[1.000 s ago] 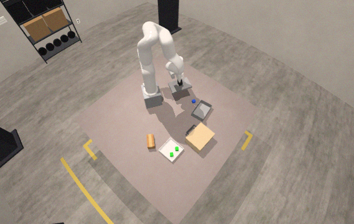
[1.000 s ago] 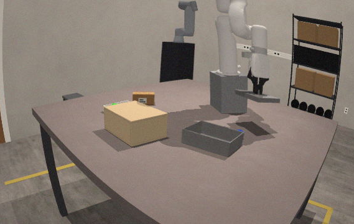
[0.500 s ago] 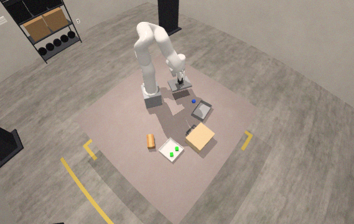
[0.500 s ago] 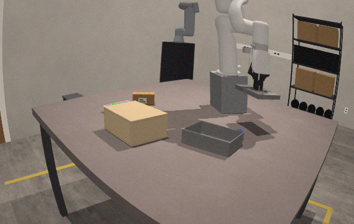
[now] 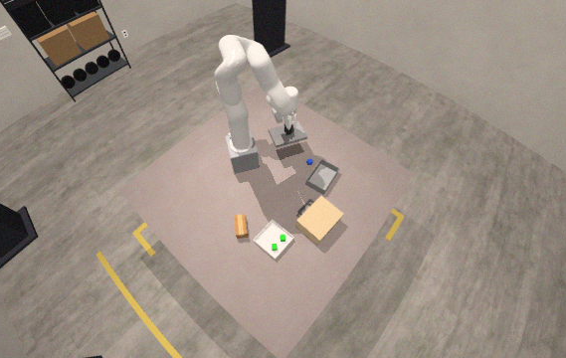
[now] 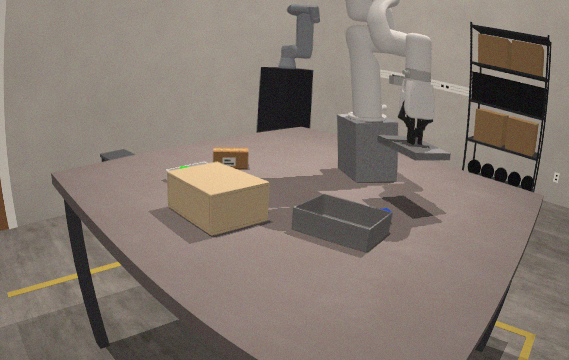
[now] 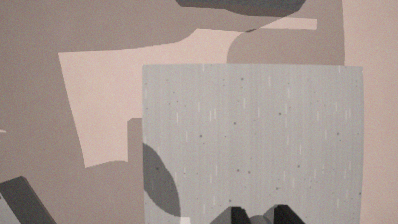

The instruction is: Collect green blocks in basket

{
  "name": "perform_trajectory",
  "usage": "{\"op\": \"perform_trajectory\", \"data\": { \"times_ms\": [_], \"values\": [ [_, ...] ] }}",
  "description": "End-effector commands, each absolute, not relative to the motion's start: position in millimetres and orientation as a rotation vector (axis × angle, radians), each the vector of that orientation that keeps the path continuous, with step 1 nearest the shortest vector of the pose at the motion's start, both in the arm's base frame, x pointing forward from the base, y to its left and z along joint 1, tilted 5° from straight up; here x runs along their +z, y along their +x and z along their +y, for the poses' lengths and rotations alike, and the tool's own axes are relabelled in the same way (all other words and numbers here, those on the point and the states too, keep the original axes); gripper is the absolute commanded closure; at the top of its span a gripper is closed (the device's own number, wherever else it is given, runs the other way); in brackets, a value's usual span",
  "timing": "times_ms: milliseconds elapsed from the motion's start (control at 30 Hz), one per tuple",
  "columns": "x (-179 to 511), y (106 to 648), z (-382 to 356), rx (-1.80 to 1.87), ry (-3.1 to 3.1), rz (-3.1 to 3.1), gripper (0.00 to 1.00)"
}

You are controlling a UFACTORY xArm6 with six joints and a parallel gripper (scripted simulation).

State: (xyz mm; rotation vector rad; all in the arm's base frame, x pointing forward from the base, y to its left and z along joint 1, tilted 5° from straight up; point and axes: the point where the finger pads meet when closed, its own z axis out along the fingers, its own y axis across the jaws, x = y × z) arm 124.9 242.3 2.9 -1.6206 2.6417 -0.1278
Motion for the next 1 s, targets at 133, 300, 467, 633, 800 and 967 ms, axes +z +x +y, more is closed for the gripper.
{"op": "perform_trajectory", "data": {
  "times_ms": [133, 300, 467, 633, 800, 967],
  "values": [
    [10, 169, 259, -0.129, -1.758, 2.555, 1.0],
    [17, 233, 266, -0.134, -1.983, 2.394, 1.0],
    [22, 273, 260, -0.137, -2.165, 2.239, 1.0],
    [26, 325, 248, -0.139, -2.295, 2.113, 1.0],
    [28, 372, 236, -0.139, -2.356, 2.048, 1.0],
    [26, 408, 230, -0.139, -2.358, 2.046, 1.0]
  ]
}}
